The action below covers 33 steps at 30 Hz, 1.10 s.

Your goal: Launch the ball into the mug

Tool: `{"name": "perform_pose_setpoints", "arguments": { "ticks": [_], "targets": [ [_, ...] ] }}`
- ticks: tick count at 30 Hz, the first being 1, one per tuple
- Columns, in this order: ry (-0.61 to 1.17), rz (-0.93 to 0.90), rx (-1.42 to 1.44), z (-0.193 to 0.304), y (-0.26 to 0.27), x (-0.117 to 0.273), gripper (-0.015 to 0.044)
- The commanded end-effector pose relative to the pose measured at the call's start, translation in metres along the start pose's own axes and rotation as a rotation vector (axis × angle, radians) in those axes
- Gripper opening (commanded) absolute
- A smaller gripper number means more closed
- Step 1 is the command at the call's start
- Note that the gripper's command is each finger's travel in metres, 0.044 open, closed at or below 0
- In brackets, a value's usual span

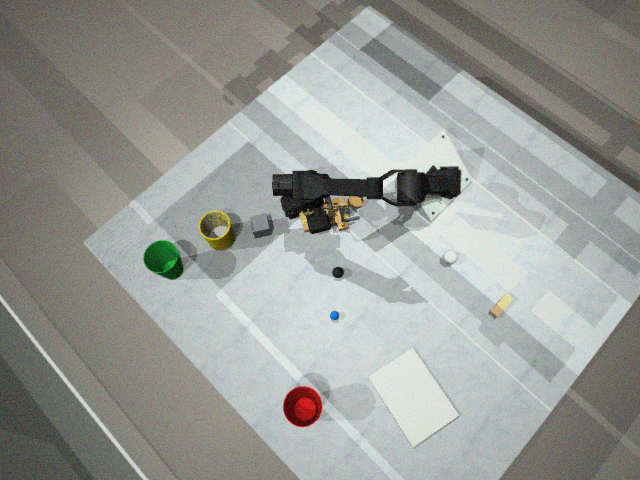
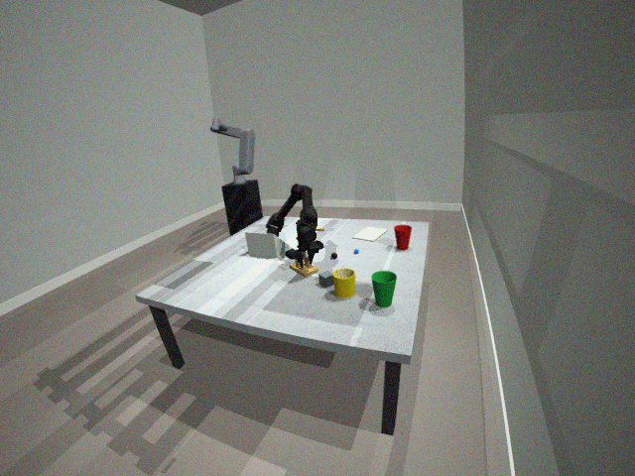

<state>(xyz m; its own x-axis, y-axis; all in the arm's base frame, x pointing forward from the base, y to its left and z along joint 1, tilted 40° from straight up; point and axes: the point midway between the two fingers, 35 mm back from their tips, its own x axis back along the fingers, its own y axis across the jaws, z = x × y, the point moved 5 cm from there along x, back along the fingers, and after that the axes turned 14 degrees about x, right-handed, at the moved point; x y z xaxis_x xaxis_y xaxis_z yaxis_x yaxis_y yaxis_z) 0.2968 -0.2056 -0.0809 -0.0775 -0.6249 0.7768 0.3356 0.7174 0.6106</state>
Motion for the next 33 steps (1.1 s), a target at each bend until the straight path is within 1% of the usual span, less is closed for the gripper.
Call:
{"name": "perform_pose_setpoints", "arguments": {
  "ticks": [1, 7, 9, 12, 14, 17, 18, 22, 24, 28, 30, 31, 33],
  "targets": [
    [-0.001, 0.001, 0.002, 0.000, 0.000, 0.001, 0.0236],
    [-0.001, 0.001, 0.002, -0.001, 0.000, 0.003, 0.0394],
    [-0.002, 0.003, 0.001, -0.003, -0.001, 0.025, 0.0440],
    [-0.001, 0.005, 0.000, -0.003, -0.002, 0.076, 0.0440],
    [0.000, 0.004, -0.001, 0.000, -0.001, 0.098, 0.0440],
    [0.000, 0.004, -0.001, 0.001, -0.001, 0.101, 0.0440],
    [-0.007, -0.001, -0.010, -0.001, -0.003, 0.082, 0.0440],
    [-0.008, -0.001, -0.010, -0.001, -0.003, 0.084, 0.0440],
    [-0.012, 0.002, -0.009, -0.003, -0.003, 0.099, 0.0440],
    [-0.024, 0.010, -0.006, -0.001, -0.003, 0.144, 0.0440],
    [-0.025, 0.011, -0.005, 0.000, -0.002, 0.151, 0.0440],
    [-0.005, -0.007, -0.013, -0.002, -0.002, 0.122, 0.0414],
    [-0.007, -0.001, 0.029, -0.009, 0.012, 0.115, 0.0361]
  ]
}}
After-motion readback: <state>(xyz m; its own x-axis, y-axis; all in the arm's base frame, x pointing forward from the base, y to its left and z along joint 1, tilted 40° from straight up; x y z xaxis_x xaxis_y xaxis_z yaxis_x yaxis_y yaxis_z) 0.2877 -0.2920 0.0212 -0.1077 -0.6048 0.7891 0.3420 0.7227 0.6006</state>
